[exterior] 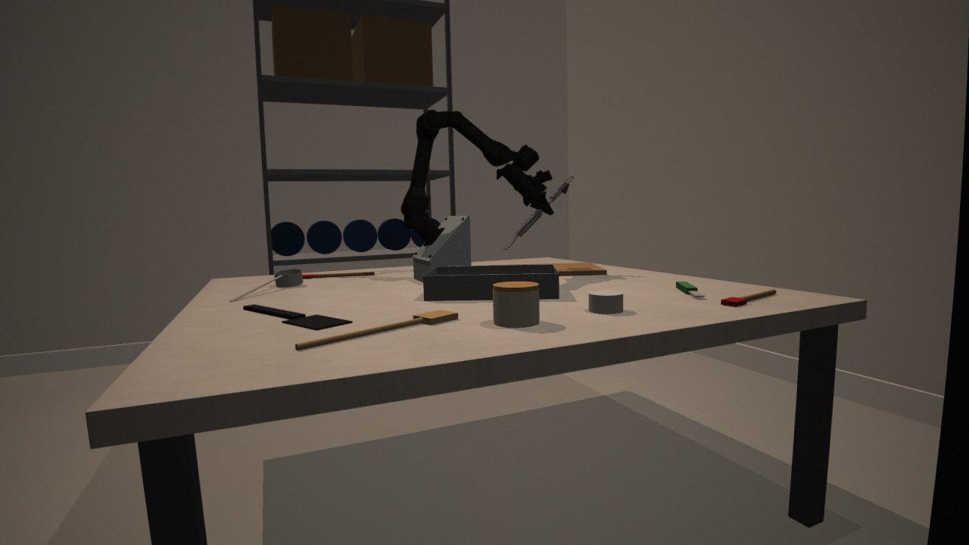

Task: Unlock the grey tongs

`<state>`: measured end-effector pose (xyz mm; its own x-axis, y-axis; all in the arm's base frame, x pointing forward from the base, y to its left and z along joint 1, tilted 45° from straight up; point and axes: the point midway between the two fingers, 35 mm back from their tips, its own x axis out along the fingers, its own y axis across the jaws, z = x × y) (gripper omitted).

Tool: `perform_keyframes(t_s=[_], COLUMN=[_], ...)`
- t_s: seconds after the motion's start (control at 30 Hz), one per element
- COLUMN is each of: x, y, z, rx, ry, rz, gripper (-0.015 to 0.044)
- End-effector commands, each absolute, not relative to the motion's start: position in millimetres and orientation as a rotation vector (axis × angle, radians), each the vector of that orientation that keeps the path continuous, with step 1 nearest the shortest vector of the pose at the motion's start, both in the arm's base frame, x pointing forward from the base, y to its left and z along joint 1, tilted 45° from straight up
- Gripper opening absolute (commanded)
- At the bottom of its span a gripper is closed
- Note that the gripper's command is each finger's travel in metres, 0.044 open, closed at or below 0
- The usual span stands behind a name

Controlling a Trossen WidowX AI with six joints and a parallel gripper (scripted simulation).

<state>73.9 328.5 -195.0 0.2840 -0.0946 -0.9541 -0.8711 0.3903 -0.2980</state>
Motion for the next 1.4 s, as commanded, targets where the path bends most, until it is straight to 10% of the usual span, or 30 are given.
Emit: perform_keyframes(t_s=[0.0,1.37], x=[76,79], y=[330,308], z=[-200,-204], rx=[-1.072,-1.264], ry=[1.233,1.755], rz=[0.647,0.336], gripper=[-0.015,-0.015])
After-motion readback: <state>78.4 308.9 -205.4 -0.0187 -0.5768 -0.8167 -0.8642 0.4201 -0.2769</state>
